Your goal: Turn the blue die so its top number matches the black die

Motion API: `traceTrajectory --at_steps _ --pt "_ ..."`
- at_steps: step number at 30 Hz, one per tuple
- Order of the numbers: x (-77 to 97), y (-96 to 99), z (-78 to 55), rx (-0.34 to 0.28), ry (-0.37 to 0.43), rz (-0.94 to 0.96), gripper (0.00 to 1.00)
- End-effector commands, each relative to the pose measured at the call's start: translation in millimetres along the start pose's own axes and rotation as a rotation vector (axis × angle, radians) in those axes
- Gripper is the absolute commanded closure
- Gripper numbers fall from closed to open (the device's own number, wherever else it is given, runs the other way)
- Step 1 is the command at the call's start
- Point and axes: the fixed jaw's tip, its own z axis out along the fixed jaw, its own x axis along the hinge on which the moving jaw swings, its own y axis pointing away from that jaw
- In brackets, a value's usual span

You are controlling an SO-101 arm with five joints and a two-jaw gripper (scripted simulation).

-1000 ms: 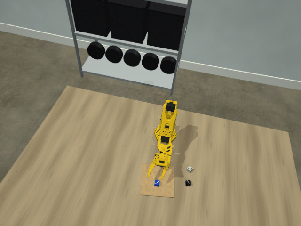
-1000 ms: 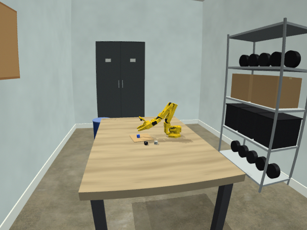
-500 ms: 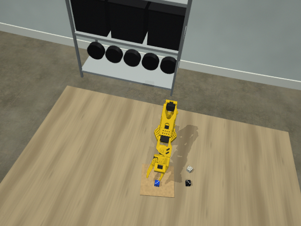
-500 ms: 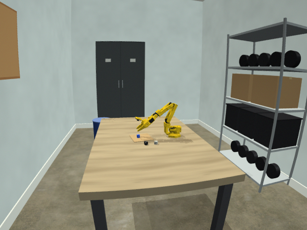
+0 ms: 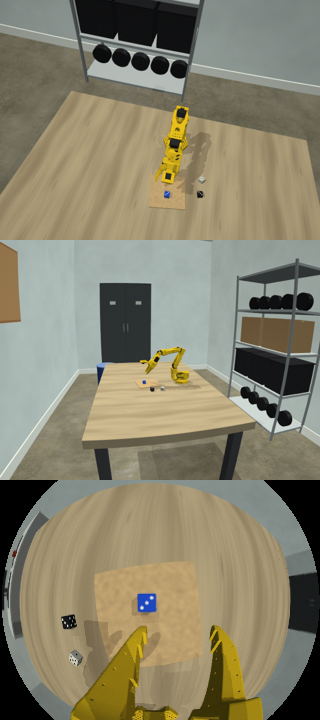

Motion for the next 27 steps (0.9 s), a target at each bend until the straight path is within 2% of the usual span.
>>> traceTrajectory --at_steps 1,8,14,27 --pt "-15.3 -2.7 -18.9 0.006 -0.045 0.001 0.71" --pt "-2.7 -5.2 -41.1 0.008 0.097 0.007 0.71" --pt "7.1 -6.2 -57.7 0.007 0.186 0.011 0.71" --pt "16.3 -6.8 -72.7 0.006 0.260 0.015 0.71"
